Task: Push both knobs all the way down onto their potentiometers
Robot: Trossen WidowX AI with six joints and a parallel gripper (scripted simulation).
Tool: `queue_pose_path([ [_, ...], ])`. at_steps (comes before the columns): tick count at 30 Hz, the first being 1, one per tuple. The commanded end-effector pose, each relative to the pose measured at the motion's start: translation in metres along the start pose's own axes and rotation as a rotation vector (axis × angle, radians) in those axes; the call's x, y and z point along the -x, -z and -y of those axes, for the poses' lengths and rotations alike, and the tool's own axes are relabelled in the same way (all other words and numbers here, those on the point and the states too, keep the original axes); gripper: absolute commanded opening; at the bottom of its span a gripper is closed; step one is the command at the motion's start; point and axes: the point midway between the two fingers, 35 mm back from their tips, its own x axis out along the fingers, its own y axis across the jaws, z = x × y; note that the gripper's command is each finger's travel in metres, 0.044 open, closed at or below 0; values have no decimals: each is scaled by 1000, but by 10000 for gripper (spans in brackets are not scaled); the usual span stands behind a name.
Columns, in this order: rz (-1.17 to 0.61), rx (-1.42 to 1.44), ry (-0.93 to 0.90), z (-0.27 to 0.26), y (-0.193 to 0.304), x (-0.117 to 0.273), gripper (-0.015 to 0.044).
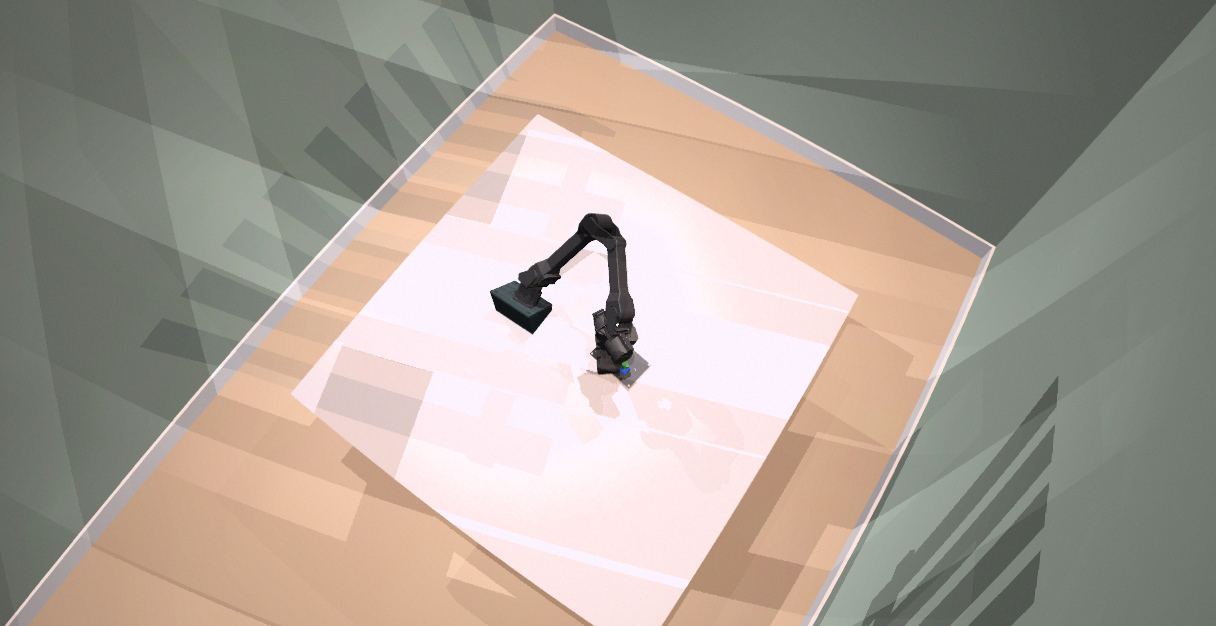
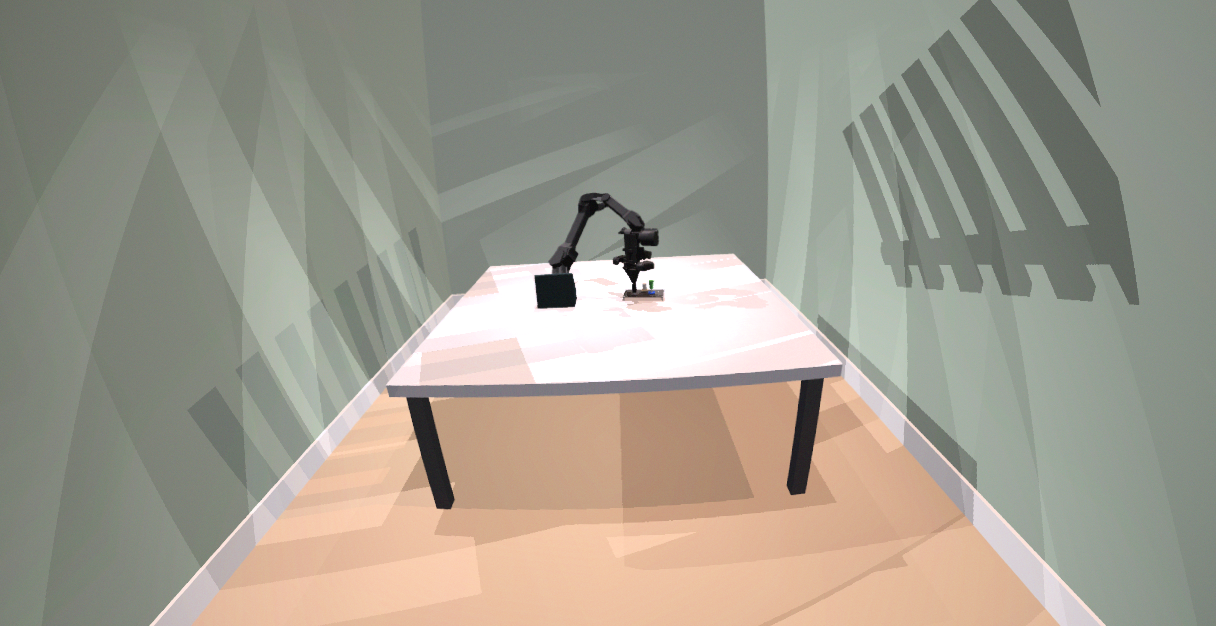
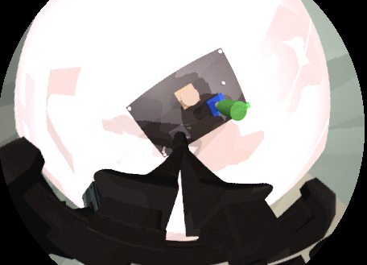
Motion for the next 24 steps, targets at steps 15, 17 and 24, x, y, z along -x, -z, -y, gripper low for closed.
queue_pose_path([
  [15,-7,10,-12,0,-1,11,0],
  [17,-7,10,-12,0,-1,14,0],
  [24,-3,5,-11,0,-2,13,105],
])
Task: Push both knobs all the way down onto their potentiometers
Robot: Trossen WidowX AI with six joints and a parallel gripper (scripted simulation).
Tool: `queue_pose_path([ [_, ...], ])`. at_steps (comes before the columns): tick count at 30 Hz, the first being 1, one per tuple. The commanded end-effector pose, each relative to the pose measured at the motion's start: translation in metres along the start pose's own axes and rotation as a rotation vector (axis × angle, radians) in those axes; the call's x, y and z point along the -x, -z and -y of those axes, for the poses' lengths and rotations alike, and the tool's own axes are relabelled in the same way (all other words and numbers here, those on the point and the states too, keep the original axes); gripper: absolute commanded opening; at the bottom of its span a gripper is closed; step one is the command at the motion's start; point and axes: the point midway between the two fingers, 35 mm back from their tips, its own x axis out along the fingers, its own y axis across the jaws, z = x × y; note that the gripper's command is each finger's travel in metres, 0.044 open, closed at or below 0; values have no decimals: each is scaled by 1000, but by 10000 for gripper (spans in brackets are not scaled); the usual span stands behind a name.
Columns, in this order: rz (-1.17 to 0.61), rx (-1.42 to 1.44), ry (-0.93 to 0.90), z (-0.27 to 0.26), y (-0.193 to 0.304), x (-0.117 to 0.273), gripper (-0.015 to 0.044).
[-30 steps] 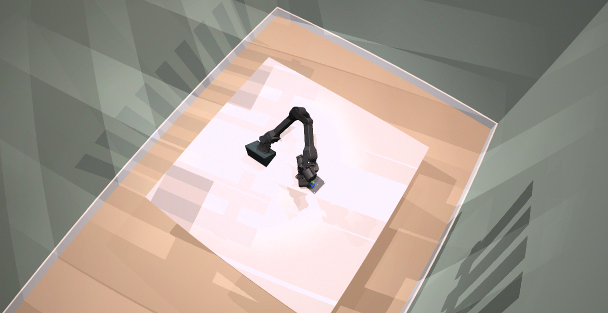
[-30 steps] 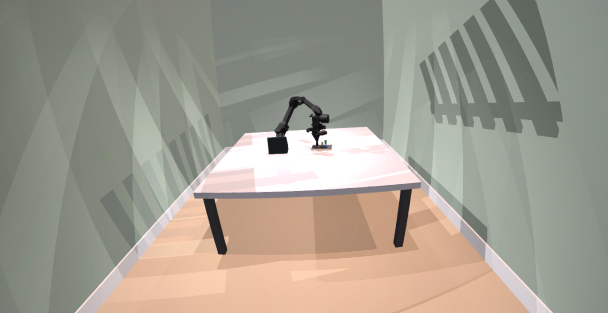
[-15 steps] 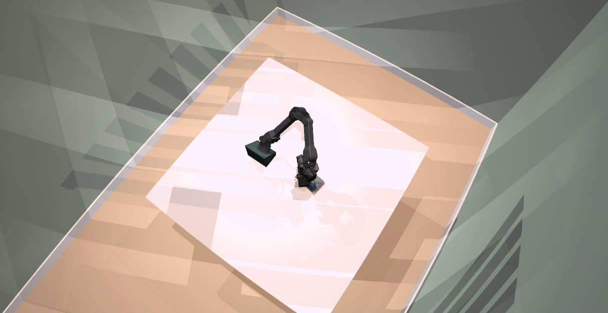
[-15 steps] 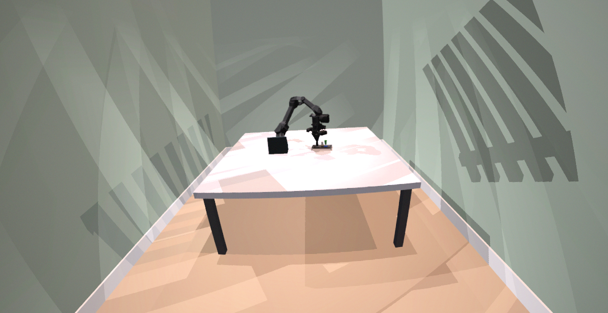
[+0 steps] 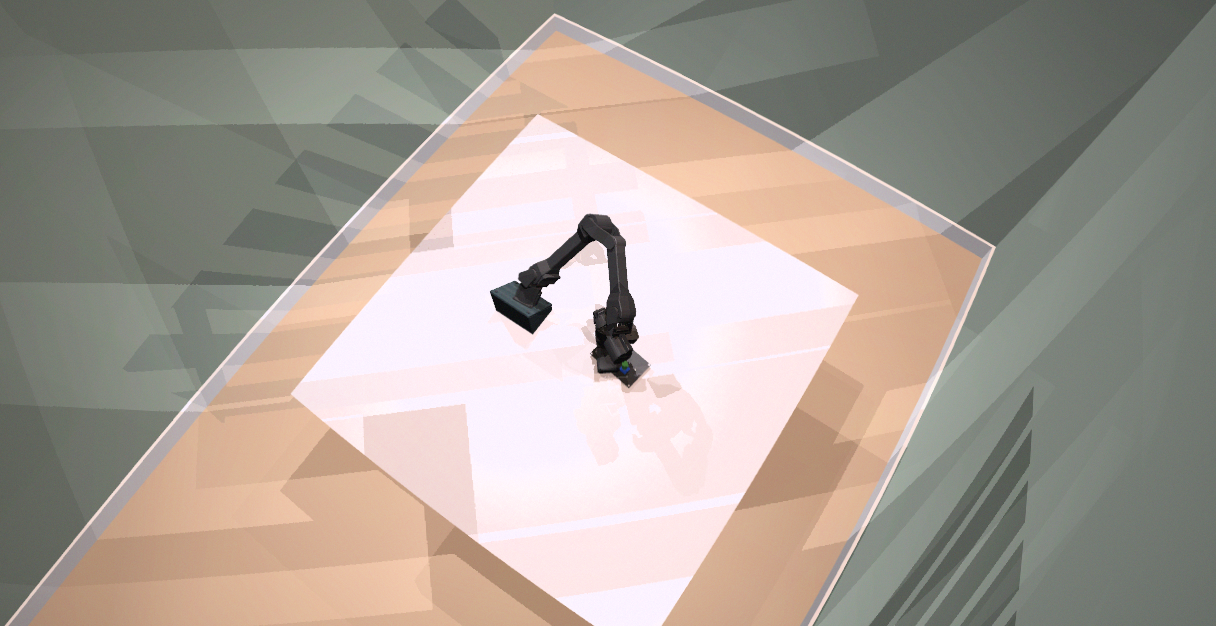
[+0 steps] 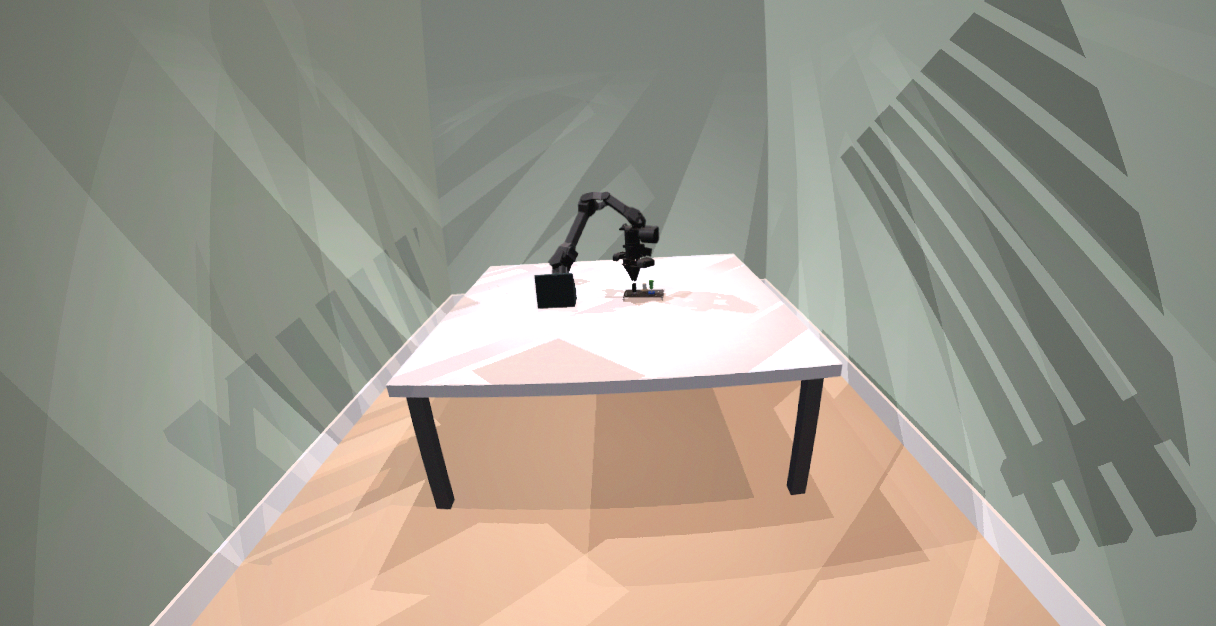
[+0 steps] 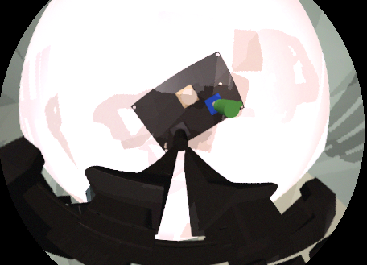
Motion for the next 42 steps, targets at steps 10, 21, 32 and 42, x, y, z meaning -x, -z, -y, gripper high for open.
queue_pose_path([
  [10,73,87,57,22,-5,13,53],
  [21,45,450,52,28,-17,22,0],
  [32,22,824,40,34,-30,30,0],
  [42,5,1165,22,38,-41,37,0],
])
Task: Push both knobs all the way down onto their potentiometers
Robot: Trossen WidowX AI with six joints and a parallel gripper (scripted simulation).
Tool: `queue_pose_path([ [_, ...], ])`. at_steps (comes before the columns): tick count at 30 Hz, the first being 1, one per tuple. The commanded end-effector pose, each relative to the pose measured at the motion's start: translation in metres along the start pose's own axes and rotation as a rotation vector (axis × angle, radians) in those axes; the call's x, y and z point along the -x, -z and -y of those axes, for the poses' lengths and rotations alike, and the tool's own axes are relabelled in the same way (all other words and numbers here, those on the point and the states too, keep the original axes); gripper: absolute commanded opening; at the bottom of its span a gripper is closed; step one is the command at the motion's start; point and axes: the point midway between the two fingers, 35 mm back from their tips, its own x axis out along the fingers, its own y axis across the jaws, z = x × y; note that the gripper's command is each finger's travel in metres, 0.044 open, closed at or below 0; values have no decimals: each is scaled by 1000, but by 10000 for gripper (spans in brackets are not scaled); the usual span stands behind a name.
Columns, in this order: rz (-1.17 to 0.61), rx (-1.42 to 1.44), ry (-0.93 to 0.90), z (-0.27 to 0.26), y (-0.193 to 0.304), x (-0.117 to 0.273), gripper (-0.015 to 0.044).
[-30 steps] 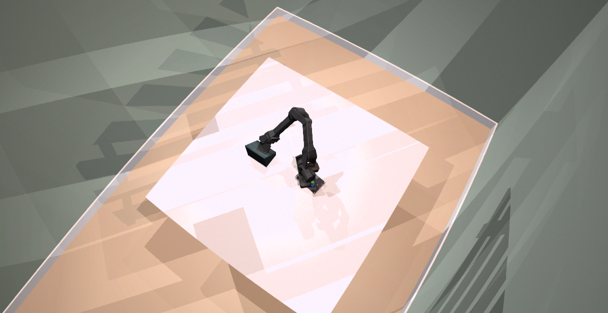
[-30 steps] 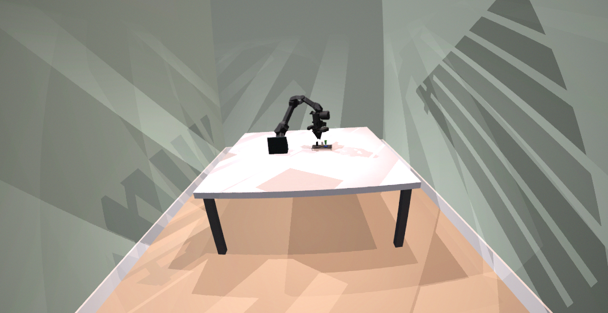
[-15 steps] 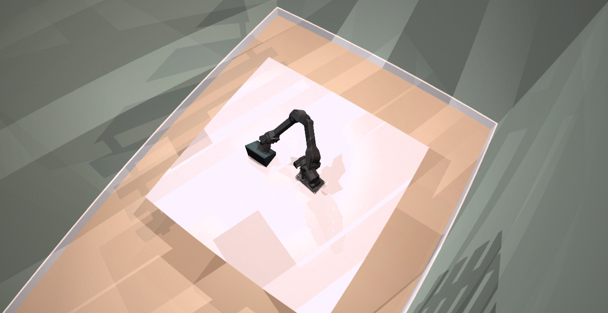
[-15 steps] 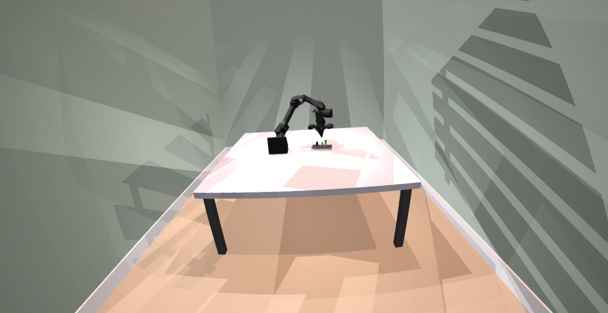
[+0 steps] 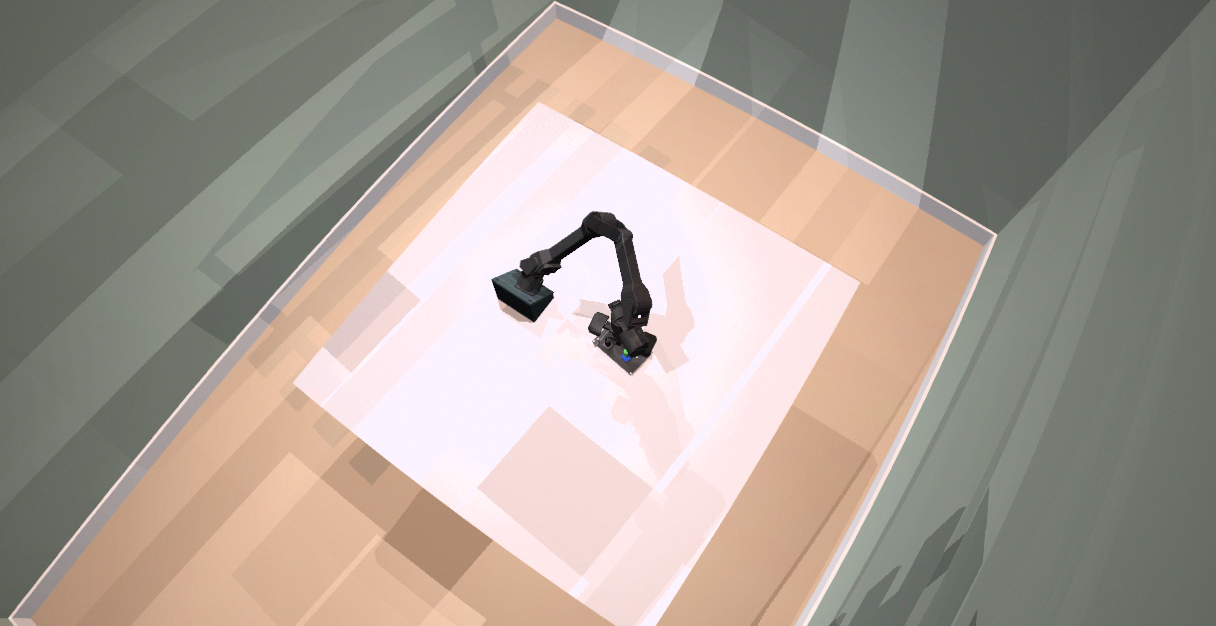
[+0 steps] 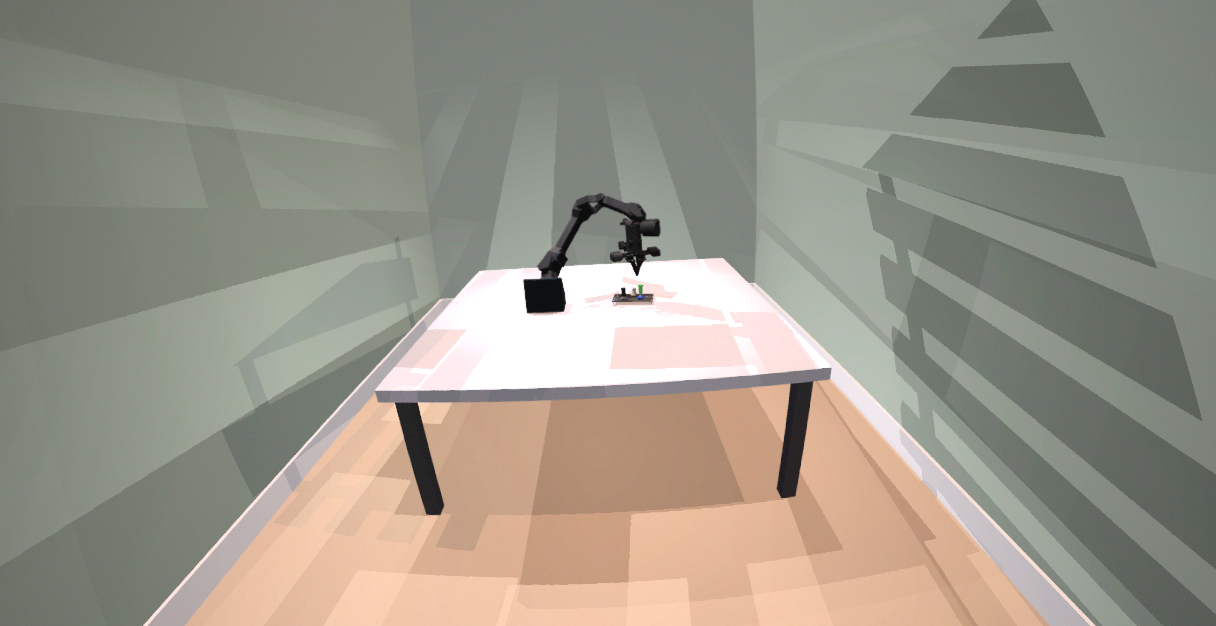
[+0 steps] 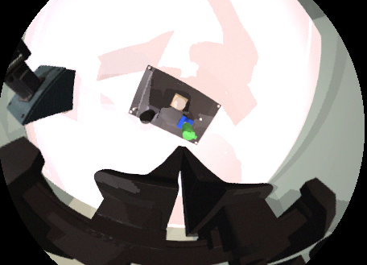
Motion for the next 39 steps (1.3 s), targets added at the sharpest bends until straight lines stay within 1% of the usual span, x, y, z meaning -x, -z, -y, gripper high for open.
queue_pose_path([
  [1,6,151,-22,4,0,0,0],
  [11,16,468,-41,15,-2,5,0],
  [17,16,474,-41,15,-2,6,0],
  [21,17,474,-41,14,-3,-14,0],
  [31,17,474,-41,14,-3,-16,0],
  [39,17,474,-41,14,-3,-28,0],
])
